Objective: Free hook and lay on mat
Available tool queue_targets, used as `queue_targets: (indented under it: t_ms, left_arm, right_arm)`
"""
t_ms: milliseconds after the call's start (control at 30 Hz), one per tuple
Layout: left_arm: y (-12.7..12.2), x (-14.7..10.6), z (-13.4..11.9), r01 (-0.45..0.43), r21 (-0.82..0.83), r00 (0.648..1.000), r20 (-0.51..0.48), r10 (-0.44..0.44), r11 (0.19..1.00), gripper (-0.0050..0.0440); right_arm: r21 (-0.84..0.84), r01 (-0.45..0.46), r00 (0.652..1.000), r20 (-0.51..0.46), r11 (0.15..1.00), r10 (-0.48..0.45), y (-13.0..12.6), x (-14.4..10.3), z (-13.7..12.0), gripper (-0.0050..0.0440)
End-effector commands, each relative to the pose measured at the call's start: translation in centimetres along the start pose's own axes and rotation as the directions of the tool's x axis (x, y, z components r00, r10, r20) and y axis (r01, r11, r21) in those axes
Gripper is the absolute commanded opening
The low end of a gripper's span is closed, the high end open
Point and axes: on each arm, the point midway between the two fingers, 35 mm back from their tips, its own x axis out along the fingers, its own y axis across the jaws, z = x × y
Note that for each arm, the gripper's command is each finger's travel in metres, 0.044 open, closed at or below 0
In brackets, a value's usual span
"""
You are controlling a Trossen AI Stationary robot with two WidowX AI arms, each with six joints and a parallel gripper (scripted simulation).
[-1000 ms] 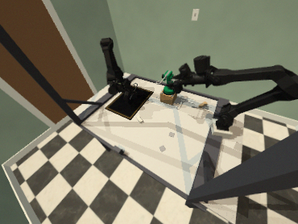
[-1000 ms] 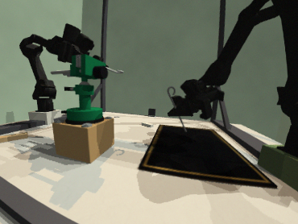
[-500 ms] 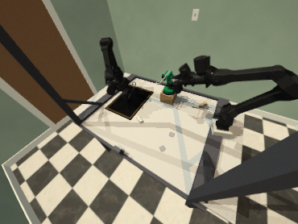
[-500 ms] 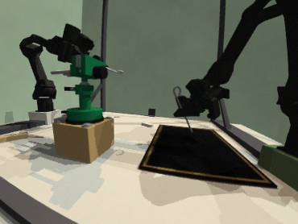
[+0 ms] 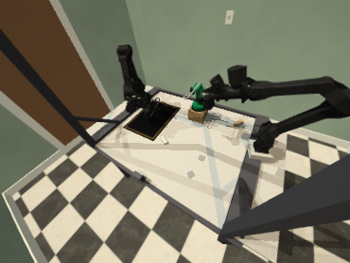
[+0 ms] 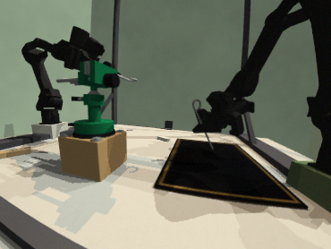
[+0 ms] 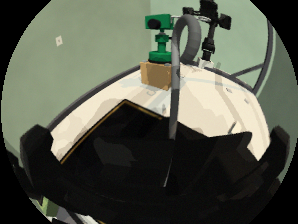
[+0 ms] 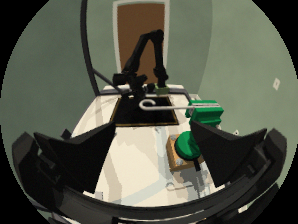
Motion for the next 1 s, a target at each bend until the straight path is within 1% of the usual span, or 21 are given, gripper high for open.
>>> queue_targets:
  t_ms: [0,967]
  left_arm:
    - [-0.2,0.1,-0.2,0.004,-0.012,1.0,0.004,-0.004,1.0,0.0]
    - [-0.2,2.0,-4.3,0.004,-0.012,1.0,0.004,-0.003,1.0,0.0]
  right_arm:
    - [-0.006,-0.003,1.0,0.02,1.0,0.003,0.0,-0.2,0.7,0.044]
    - [-0.006,-0.003,1.0,0.02,1.0,0.003,0.0,-0.2,0.7,0.044]
